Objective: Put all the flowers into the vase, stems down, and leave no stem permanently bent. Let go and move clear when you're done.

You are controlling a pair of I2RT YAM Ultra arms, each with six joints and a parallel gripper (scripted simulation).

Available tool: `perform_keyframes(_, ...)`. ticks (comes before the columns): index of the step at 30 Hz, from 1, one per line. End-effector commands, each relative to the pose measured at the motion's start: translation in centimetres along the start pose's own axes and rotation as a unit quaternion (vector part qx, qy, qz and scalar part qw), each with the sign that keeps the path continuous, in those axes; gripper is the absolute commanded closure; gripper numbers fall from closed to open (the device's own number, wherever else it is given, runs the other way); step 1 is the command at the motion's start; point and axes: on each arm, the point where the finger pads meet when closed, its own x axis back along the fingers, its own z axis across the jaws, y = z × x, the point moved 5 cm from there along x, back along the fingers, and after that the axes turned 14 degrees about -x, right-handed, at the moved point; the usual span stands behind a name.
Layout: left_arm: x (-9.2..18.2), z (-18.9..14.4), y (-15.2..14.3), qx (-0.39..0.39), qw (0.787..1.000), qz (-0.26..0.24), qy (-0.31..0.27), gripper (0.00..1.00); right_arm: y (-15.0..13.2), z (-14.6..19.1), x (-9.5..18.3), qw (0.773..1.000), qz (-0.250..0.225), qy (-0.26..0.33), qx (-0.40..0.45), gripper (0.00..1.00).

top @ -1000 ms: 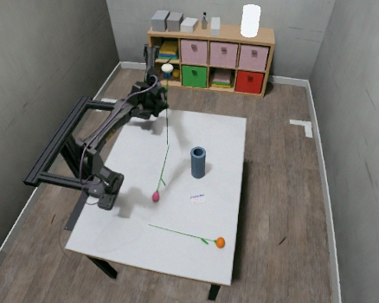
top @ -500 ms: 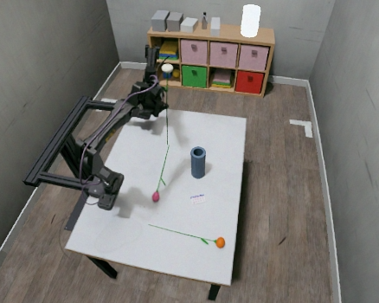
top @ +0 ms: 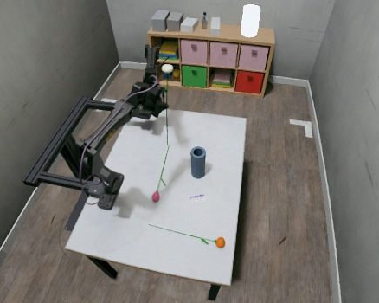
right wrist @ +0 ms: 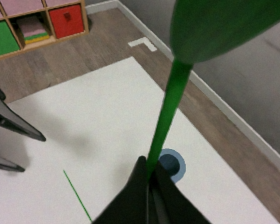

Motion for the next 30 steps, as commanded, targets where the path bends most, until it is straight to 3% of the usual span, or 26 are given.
perform_keyframes(1,0.0,0.9,2.0,0.010,1.000,-0.022,0.005,0.70,0.9,-0.1,1.2,1.000,-0.023,0.011,-0.010,1.00)
perform_keyframes(15,-0.7,0.7,2.8,0.010,1.000,-0.009,-0.010,0.70,-0.3,-0.3,0.4,1.000,-0.017,0.009,-0.004,1.00)
perform_keyframes(30,-0.7,2.7,8.3,0.024,0.999,-0.022,-0.031,0.70,-1.4,-0.6,-0.2,1.000,-0.027,0.013,-0.008,1.00)
